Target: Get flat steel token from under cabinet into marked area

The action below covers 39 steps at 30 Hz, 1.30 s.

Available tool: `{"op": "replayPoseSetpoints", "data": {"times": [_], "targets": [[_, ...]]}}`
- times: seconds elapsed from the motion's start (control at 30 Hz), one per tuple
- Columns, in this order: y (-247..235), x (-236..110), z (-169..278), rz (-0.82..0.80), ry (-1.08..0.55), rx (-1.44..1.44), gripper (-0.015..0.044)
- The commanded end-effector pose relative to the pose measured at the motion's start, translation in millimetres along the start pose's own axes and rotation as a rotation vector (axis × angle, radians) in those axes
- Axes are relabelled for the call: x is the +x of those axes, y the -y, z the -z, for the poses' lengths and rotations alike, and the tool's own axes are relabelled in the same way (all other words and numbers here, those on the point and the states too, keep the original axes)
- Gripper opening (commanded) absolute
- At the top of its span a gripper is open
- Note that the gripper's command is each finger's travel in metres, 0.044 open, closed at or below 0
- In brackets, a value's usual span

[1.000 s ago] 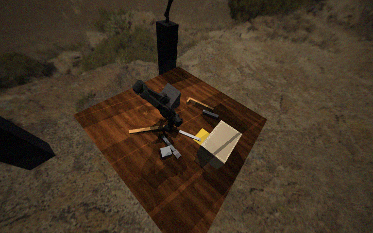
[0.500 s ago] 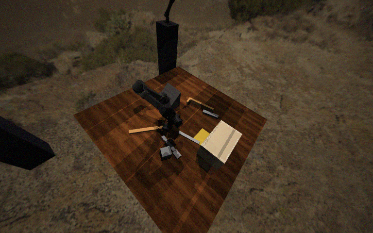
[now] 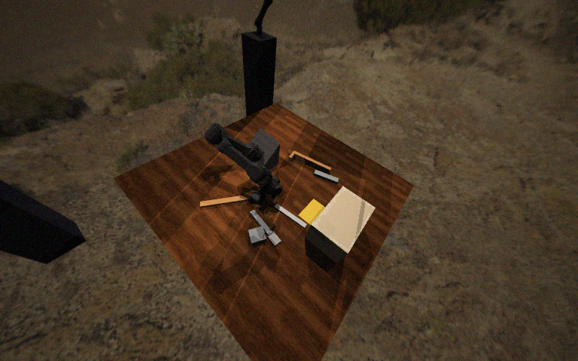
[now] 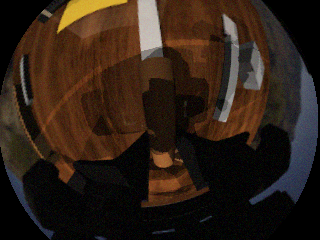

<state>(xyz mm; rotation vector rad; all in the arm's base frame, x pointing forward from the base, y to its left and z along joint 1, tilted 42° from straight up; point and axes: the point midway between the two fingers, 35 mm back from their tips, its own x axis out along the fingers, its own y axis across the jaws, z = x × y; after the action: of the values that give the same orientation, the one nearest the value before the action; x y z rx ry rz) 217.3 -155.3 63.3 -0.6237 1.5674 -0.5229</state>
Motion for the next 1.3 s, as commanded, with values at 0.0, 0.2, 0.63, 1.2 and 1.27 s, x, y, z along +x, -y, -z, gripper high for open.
{"op": "replayPoseSetpoints", "data": {"times": [0.0,0.2,0.63,1.2,1.27], "targets": [[0.4,-0.4,0.1,0.001,0.002,0.042,0.0000],[0.5,-0.4,0.2,0.001,0.002,0.090,0.0000],[0.8,-0.4,0.3,0.001,0.002,0.194,0.0000],[1.1,-0.4,0.5,0.001,0.002,0.329,0.0000],[1.2,-0.4,0.5,0.001,0.002,0.345,0.0000]]}}
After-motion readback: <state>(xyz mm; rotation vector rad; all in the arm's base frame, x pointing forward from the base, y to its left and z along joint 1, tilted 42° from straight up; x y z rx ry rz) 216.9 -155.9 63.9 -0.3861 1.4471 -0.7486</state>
